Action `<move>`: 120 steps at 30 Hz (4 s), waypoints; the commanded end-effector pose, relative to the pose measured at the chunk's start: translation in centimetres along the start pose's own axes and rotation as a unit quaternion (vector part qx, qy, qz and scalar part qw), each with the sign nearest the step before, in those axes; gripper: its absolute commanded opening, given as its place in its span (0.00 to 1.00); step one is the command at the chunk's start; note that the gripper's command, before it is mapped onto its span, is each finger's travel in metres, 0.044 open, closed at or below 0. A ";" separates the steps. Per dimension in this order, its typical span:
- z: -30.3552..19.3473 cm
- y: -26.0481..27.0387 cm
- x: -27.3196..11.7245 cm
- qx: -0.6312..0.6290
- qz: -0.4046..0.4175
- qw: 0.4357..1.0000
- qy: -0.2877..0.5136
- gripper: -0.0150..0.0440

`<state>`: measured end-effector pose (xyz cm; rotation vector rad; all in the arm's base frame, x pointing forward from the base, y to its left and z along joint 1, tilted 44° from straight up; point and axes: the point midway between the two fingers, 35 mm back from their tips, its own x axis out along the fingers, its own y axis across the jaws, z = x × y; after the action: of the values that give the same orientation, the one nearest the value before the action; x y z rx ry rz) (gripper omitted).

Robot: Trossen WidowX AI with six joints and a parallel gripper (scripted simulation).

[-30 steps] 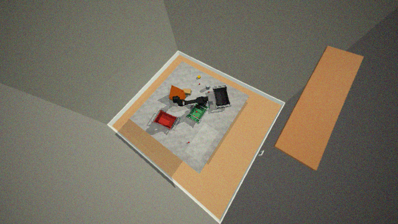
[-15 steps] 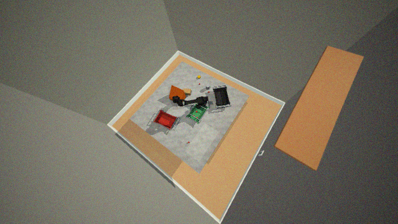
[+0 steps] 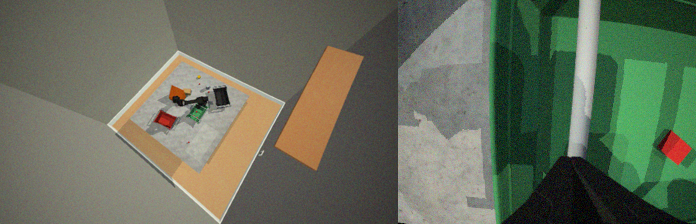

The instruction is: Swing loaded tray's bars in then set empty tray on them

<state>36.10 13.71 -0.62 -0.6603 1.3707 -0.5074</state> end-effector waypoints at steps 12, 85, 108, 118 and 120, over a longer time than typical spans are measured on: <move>0.0 0.0 0.0 0.000 0.000 1.000 0.000 0.25; -34.0 -36.1 -1.6 -0.068 -0.015 0.998 -0.001 1.00; -34.5 -36.2 5.5 -0.074 -0.015 0.997 0.008 1.00; -34.6 -36.0 6.8 -0.075 -0.015 0.997 0.009 0.93; -34.6 -36.0 6.8 -0.075 -0.015 0.997 0.009 0.88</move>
<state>4.46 -21.45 16.98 -0.7992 1.4307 -0.4443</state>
